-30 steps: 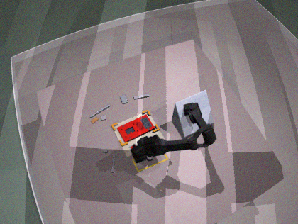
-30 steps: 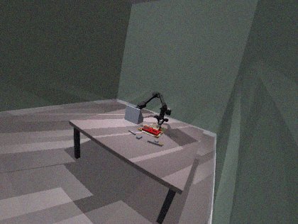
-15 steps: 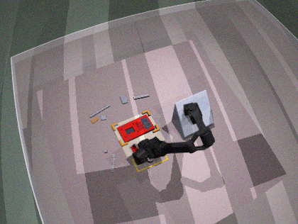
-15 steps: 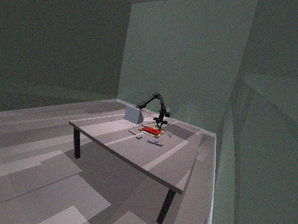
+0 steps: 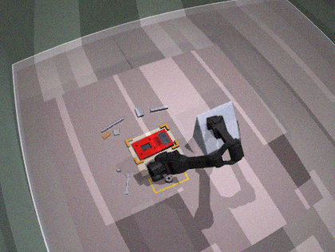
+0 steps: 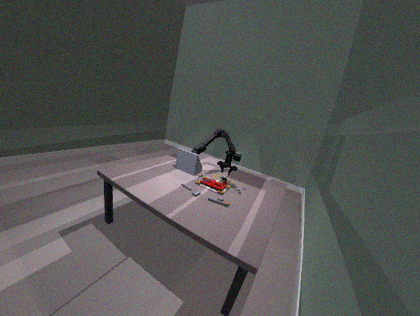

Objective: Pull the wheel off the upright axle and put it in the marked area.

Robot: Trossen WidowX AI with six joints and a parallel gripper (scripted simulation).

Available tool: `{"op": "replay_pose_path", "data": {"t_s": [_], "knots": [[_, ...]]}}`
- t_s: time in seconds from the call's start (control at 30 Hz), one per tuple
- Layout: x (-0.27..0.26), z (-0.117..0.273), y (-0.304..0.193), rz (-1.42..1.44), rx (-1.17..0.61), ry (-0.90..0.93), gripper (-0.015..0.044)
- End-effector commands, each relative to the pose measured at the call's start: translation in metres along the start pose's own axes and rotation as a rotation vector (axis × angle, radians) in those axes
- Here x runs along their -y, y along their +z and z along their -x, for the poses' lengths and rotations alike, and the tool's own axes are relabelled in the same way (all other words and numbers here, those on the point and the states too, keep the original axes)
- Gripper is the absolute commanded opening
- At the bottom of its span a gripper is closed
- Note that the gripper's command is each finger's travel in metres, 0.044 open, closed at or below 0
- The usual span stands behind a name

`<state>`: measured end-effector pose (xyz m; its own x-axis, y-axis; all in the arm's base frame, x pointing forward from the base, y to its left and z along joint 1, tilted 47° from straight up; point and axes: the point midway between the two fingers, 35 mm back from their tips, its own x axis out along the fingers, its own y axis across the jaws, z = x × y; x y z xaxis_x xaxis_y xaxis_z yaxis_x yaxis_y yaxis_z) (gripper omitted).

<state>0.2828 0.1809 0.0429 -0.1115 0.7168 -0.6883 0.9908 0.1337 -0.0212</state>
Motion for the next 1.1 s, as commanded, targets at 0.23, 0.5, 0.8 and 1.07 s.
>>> {"op": "replay_pose_path", "data": {"t_s": [0.23,0.5,0.8,1.07], "knots": [[0.033,0.037,0.020,0.003,0.008,0.004,0.0440],[0.081,0.061,0.037,0.005,-0.001,-0.003,0.0440],[0.081,0.061,0.037,0.005,-0.001,-0.003,0.0440],[0.081,0.061,0.037,0.005,-0.001,-0.003,0.0440]]}}
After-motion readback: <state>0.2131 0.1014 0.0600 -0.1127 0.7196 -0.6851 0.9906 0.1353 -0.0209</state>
